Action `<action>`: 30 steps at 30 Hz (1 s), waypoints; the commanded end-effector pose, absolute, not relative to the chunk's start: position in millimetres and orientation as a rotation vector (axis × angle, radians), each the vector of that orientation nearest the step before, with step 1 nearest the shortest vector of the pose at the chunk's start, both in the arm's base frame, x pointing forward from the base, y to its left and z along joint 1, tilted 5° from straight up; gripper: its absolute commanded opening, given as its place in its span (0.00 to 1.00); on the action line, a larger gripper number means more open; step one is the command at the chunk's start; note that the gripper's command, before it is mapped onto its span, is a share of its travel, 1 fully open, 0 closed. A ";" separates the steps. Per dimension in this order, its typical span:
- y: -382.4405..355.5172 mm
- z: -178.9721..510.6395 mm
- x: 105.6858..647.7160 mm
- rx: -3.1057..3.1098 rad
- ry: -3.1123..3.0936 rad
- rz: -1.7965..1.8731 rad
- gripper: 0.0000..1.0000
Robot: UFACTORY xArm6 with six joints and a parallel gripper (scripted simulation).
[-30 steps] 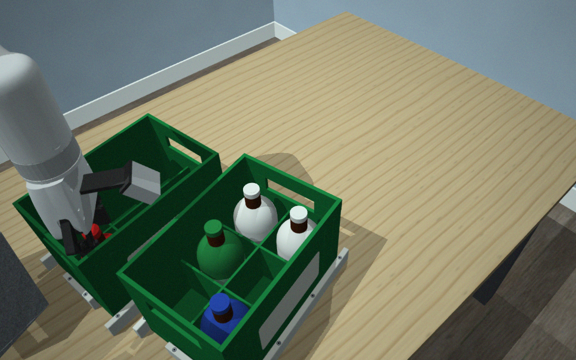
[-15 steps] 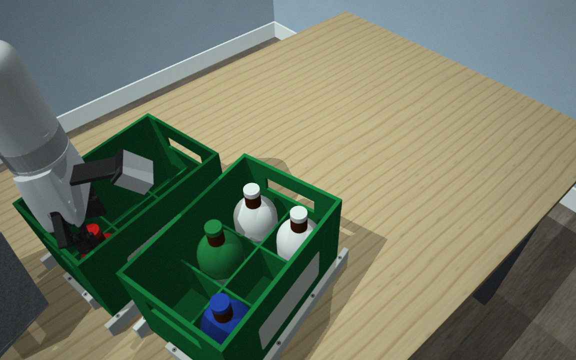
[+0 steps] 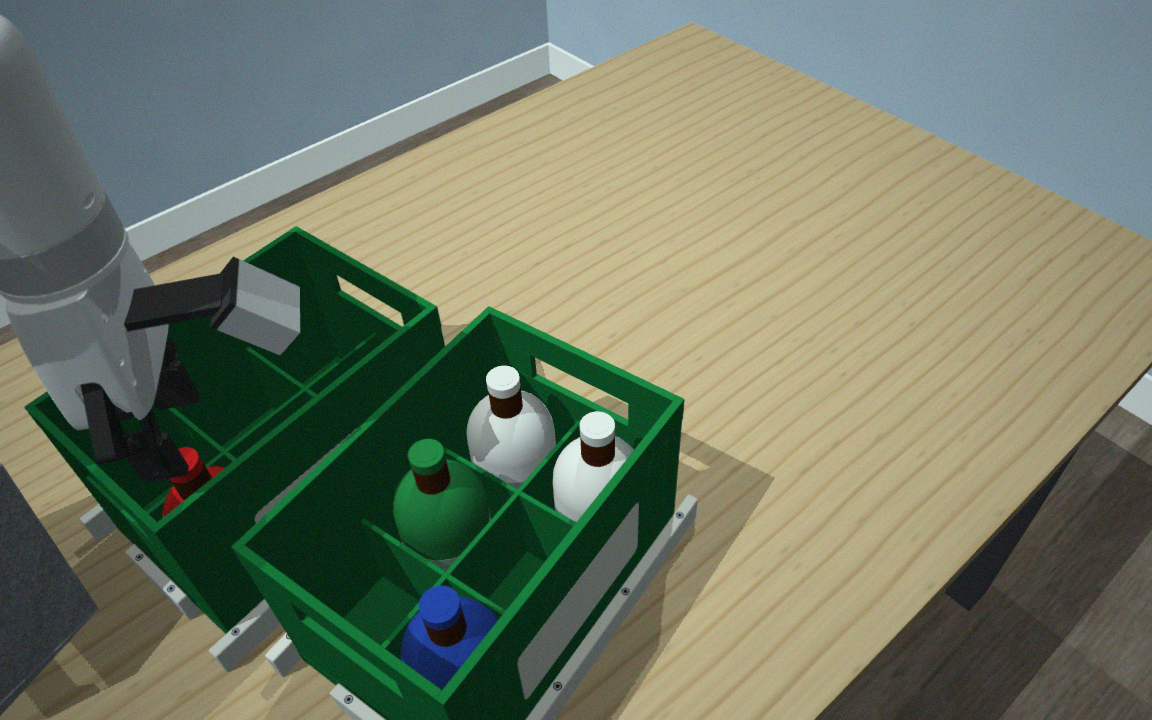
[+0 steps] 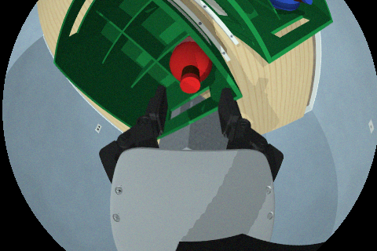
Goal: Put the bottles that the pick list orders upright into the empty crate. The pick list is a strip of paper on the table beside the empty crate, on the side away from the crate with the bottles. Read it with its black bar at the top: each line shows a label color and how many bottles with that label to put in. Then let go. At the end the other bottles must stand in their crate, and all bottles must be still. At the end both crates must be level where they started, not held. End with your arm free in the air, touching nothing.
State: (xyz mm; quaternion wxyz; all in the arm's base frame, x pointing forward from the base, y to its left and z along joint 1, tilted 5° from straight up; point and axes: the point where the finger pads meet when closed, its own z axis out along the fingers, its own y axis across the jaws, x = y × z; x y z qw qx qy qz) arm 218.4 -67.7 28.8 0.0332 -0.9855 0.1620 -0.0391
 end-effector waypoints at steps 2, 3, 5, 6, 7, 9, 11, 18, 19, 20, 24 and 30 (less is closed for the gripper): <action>-66.0 44.0 217.2 -3.035 0.499 -0.110 0.65; -66.2 46.7 217.0 -3.036 0.499 -0.110 0.65; -66.5 52.1 216.6 -3.036 0.499 -0.110 0.65; -66.6 54.7 216.3 -3.036 0.499 -0.110 0.65; -66.7 57.4 216.1 -3.036 0.499 -0.110 0.65; -66.9 59.8 215.9 -3.036 0.499 -0.110 0.65; -66.9 59.7 216.0 -3.036 0.499 -0.110 0.65; -66.9 59.8 216.0 -3.036 0.499 -0.110 0.65; -66.9 59.8 216.0 -3.036 0.499 -0.110 0.65; -66.9 59.7 216.0 -3.036 0.499 -0.110 0.65; -66.9 59.8 215.9 -3.036 0.499 -0.110 0.65; -66.8 59.7 215.9 -3.036 0.499 -0.110 0.65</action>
